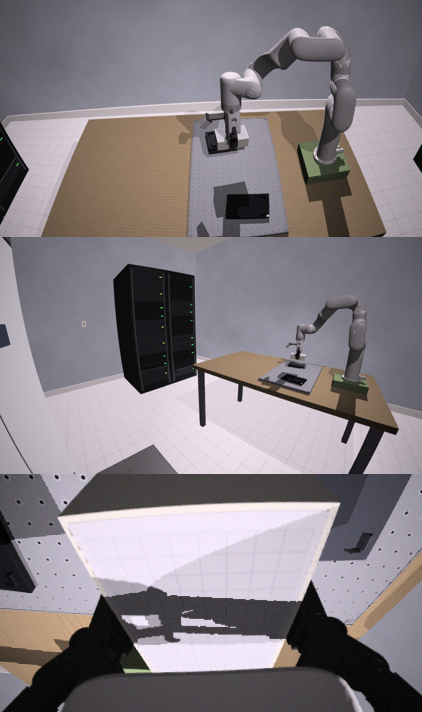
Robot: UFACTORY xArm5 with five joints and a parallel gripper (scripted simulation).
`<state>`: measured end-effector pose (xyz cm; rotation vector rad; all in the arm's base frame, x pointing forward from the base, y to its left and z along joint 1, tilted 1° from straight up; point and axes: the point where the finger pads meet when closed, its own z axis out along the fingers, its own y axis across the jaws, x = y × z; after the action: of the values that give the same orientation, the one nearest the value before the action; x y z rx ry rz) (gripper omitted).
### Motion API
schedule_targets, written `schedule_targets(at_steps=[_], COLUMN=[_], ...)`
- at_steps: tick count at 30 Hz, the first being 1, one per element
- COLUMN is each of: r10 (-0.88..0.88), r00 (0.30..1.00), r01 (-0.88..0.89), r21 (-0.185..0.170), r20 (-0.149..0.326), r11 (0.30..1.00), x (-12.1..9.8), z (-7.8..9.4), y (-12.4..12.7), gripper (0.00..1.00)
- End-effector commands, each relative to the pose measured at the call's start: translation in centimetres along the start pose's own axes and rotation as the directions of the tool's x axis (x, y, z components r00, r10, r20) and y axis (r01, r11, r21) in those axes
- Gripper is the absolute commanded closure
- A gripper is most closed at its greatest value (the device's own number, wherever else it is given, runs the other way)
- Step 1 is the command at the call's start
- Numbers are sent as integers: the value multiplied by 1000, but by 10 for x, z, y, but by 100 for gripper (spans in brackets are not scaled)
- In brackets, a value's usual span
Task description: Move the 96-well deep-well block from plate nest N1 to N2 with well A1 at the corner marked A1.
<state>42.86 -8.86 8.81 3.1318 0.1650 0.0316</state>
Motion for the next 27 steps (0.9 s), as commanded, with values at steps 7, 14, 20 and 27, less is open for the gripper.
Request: schedule_targets(at_steps=[7, 14, 20, 27], r10=[0, 0, 0, 0], r00=[1000, 1000, 1000, 1000], r01=[0, 0, 0, 0], r21=[-3, -4, -5, -5], r20=[-3, -3, -3, -2], r11=[1000, 1000, 1000, 1000], x=[3, 4, 5, 6], z=[-1, -2, -2, -2], y=[30, 53, 73, 90], gripper=[100, 100, 100, 100])
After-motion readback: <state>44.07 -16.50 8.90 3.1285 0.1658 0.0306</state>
